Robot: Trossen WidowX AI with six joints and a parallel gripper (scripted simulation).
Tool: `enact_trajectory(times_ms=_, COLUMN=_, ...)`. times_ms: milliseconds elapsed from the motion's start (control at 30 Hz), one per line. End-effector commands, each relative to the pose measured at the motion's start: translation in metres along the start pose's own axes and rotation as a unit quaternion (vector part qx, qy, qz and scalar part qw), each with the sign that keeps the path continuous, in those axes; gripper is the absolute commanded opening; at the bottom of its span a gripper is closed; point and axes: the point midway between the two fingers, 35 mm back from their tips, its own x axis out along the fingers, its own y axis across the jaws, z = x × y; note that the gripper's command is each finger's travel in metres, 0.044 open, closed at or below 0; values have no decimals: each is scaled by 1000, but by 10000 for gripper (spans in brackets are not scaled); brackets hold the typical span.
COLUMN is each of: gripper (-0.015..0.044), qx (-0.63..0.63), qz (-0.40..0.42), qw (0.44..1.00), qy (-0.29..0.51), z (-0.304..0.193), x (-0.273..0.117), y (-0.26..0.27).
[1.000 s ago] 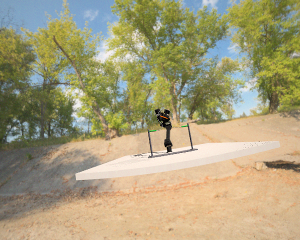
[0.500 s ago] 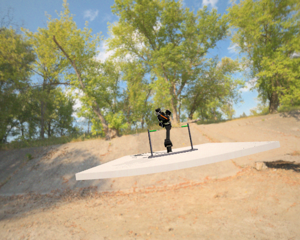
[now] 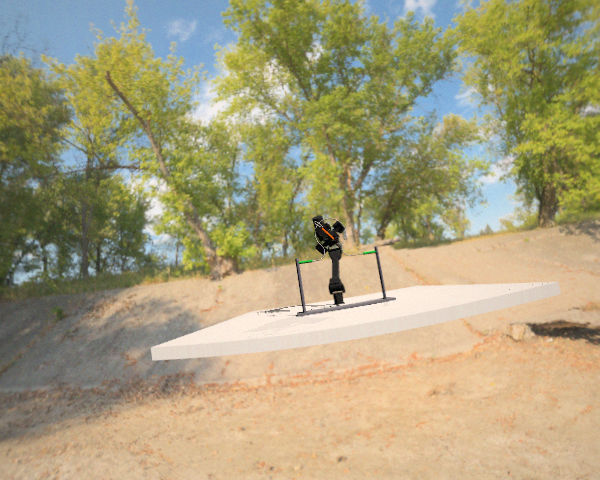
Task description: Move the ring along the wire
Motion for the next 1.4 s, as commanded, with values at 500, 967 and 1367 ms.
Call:
enact_trajectory(times_ms=500, gripper=-150, qx=-114, qz=-62, qw=991, qy=-16, z=1, x=0, y=-9)
enact_trajectory(times_ms=967, gripper=-150, qx=-191, qz=-105, qw=976, qy=-28, z=3, x=0, y=-15)
enact_trajectory(times_ms=1367, gripper=-150, qx=-257, qz=-141, qw=956, qy=-37, z=6, x=-1, y=-20)
